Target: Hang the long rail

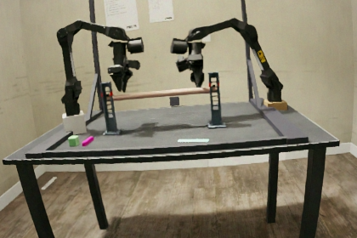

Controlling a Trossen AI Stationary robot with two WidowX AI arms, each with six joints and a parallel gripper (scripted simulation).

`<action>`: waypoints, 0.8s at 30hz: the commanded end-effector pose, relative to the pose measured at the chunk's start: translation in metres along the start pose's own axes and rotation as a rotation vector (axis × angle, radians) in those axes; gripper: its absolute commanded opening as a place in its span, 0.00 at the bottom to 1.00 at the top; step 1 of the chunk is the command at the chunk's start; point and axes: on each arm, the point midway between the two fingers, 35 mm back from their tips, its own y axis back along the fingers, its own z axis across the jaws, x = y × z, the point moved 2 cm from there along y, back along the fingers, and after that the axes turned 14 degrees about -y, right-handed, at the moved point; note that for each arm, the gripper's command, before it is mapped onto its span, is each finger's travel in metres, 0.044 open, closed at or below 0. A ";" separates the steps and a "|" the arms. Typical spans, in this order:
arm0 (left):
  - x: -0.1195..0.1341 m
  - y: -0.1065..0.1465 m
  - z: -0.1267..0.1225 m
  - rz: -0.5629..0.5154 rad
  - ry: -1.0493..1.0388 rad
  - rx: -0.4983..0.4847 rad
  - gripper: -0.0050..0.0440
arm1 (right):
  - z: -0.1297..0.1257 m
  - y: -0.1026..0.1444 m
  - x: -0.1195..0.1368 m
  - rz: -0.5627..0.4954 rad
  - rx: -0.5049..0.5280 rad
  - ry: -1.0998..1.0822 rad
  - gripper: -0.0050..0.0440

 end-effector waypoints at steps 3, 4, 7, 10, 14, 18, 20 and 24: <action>0.002 0.022 0.010 -0.031 0.030 -0.026 0.75 | -0.001 0.032 -0.005 -0.047 -0.008 -0.012 0.71; 0.003 0.028 0.010 -0.035 0.033 -0.028 0.75 | 0.000 0.037 -0.005 -0.041 -0.007 -0.010 0.71; 0.004 0.046 0.010 -0.035 0.033 -0.027 0.75 | 0.000 0.047 -0.005 -0.037 -0.006 -0.010 0.71; 0.002 0.058 0.007 -0.024 0.024 -0.019 0.75 | 0.000 0.049 -0.005 -0.037 -0.006 -0.010 0.71; 0.011 0.060 0.012 -0.048 0.068 -0.001 0.95 | 0.000 0.050 -0.002 -0.046 -0.015 -0.007 0.71; 0.031 0.061 0.027 -0.124 0.212 0.056 1.00 | 0.007 0.061 0.004 -0.124 -0.071 0.015 0.71; 0.031 0.061 0.027 -0.124 0.212 0.056 1.00 | 0.007 0.061 0.004 -0.124 -0.071 0.015 0.71; 0.057 0.069 0.037 -0.239 0.404 0.159 1.00 | 0.021 0.090 0.012 -0.325 -0.197 0.044 0.71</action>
